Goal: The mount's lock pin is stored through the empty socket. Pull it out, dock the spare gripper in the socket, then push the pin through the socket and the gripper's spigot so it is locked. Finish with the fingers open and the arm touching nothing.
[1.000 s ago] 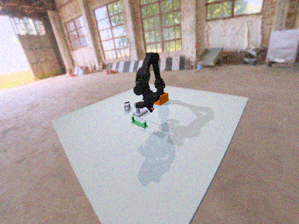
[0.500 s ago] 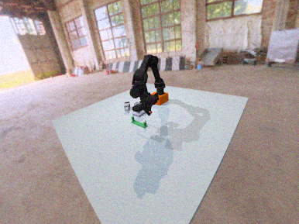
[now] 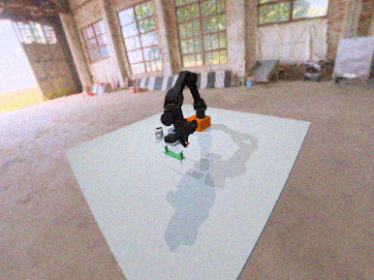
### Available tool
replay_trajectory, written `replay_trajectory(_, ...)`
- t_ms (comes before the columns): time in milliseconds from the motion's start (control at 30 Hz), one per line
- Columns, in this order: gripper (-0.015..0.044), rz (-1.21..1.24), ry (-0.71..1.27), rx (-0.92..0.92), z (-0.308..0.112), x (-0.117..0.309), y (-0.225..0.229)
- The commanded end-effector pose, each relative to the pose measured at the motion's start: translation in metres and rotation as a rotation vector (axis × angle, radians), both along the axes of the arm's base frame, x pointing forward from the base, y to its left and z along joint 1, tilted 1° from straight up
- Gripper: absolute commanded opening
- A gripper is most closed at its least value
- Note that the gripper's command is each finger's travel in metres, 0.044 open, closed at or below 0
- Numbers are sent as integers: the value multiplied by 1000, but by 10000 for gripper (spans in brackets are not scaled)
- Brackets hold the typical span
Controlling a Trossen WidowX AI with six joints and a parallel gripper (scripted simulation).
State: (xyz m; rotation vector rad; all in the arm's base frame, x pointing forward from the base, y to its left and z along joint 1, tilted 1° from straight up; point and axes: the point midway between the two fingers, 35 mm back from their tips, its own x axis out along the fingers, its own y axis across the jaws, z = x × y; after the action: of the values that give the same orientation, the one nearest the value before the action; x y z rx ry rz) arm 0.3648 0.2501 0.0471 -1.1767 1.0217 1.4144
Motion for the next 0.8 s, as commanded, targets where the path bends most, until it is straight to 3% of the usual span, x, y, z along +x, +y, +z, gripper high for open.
replay_trajectory(0,0,3,1,-1,-7,0,0)
replay_trajectory(767,0,4,1,0,-44,0,1)
